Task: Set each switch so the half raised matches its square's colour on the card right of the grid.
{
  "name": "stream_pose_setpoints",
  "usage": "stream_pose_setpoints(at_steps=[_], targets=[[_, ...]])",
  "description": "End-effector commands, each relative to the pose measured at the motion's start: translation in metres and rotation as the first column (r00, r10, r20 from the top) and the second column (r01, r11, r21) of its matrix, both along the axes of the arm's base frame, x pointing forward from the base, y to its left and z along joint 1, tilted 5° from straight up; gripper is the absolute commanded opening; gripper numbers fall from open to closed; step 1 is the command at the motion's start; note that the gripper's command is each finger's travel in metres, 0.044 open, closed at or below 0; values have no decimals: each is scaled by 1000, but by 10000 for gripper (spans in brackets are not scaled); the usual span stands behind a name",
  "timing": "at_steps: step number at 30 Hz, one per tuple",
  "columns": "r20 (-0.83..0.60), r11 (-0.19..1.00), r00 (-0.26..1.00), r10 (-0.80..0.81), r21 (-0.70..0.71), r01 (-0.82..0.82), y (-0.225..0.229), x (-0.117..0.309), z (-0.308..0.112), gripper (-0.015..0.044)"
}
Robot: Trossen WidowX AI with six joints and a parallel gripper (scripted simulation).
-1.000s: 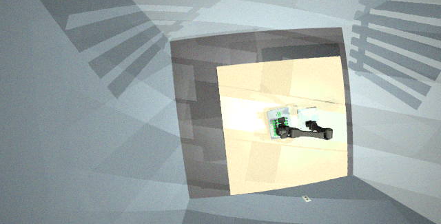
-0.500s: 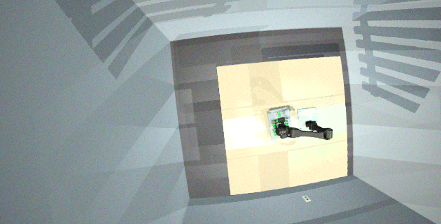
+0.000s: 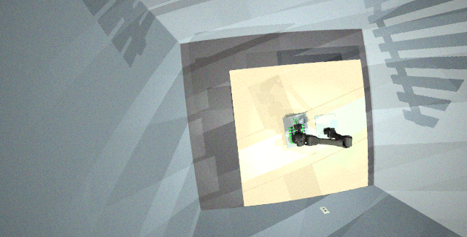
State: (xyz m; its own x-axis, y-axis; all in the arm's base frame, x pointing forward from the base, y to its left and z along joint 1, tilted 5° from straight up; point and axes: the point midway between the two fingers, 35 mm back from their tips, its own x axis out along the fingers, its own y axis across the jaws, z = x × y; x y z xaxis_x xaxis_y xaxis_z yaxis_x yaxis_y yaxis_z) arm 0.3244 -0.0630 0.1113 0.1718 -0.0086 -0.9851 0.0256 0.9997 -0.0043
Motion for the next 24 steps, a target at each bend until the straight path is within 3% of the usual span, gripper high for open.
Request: stream_pose_setpoints(at_steps=[1,6,11,17,24], targets=[[-3,1000,1000,-2,-2,2,0,0,-2,0],[0,1000,1000,0,0,0,0,0,2,0],[22,1000,1000,-2,-2,2,0,-13,60,0],[22,1000,1000,-2,-3,2,-2,-14,62,0],[20,1000,1000,-2,-8,2,-52,-33,59,0]])
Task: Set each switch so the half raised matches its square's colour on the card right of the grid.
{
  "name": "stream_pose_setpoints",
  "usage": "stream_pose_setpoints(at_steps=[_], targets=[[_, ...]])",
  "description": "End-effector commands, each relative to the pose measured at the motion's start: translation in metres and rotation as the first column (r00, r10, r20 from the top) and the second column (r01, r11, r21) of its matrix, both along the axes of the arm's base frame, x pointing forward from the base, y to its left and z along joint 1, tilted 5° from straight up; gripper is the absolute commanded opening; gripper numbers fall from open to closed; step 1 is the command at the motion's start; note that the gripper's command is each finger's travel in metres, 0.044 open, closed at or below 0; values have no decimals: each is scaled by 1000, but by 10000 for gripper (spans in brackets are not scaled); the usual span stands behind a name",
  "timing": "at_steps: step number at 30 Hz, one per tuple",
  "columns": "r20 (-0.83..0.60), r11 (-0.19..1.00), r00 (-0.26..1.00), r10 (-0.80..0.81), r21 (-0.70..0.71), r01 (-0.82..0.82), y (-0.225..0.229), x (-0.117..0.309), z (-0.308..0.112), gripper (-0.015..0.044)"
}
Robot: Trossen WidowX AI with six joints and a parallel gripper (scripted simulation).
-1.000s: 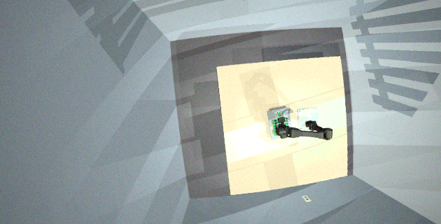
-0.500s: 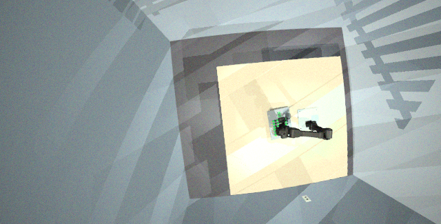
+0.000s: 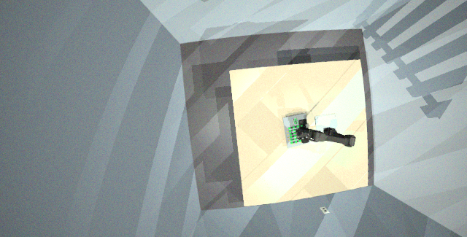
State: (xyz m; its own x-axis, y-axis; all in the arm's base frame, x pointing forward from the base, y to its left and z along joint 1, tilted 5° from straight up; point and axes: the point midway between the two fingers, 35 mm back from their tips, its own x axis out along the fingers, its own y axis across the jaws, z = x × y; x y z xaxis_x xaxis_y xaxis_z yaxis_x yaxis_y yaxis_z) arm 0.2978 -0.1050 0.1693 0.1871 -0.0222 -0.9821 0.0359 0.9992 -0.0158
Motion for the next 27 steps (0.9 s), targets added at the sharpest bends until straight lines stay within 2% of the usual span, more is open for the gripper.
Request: stream_pose_setpoints(at_steps=[1,6,27], targets=[[5,1000,1000,8,4,-8,-10,-7,1,0],[29,1000,1000,9,3,-9,-11,-1,-32,0],[31,1000,999,9,3,-9,-11,3,-55,0]])
